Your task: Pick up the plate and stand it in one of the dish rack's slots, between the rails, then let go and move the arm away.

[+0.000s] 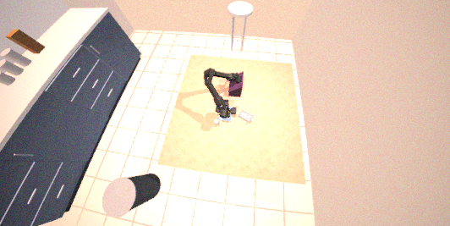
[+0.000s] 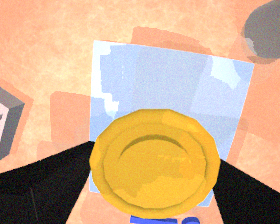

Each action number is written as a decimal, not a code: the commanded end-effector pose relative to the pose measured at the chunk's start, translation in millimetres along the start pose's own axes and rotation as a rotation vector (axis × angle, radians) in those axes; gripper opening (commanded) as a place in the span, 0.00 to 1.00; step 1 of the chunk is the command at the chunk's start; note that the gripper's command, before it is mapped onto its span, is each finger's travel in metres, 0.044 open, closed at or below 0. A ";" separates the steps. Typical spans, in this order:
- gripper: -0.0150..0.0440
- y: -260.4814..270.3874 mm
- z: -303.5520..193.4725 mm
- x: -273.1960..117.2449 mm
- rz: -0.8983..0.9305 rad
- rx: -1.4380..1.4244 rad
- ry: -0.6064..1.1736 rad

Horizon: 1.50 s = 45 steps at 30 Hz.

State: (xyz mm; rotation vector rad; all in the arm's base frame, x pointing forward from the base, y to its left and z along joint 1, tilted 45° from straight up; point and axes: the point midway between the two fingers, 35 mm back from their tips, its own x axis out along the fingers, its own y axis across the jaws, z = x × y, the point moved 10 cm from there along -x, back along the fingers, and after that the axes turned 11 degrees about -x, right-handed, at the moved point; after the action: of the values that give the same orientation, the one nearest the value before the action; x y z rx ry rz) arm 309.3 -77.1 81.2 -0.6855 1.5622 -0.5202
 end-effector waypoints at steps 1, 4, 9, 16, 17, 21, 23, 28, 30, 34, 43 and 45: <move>0.25 -0.5 4.2 -19.6 0.004 0.016 -0.011; 0.25 0.7 5.3 -36.2 0.007 0.019 -0.013; 0.25 3.1 6.9 -63.7 0.006 0.015 -0.012; 0.25 6.1 6.6 -101.8 -0.005 0.006 -0.003; 0.25 7.1 6.5 -107.2 -0.008 0.006 -0.002; 0.25 9.6 5.9 -120.6 -0.015 0.004 0.001; 0.25 11.1 5.9 -120.6 -0.014 0.009 0.001; 0.25 50.4 4.2 -120.4 -0.006 0.147 -0.002; 0.25 68.4 1.7 -120.0 -0.005 0.212 -0.002; 0.25 103.0 -6.4 -118.8 -0.007 0.344 -0.001; 0.25 122.6 -13.0 -115.4 -0.003 0.412 0.008; 0.25 121.1 -12.3 -109.8 0.022 0.377 0.031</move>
State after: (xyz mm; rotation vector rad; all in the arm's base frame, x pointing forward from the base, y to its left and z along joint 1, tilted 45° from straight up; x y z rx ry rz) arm 286.9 90.6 83.0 -0.3702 1.4040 -0.8073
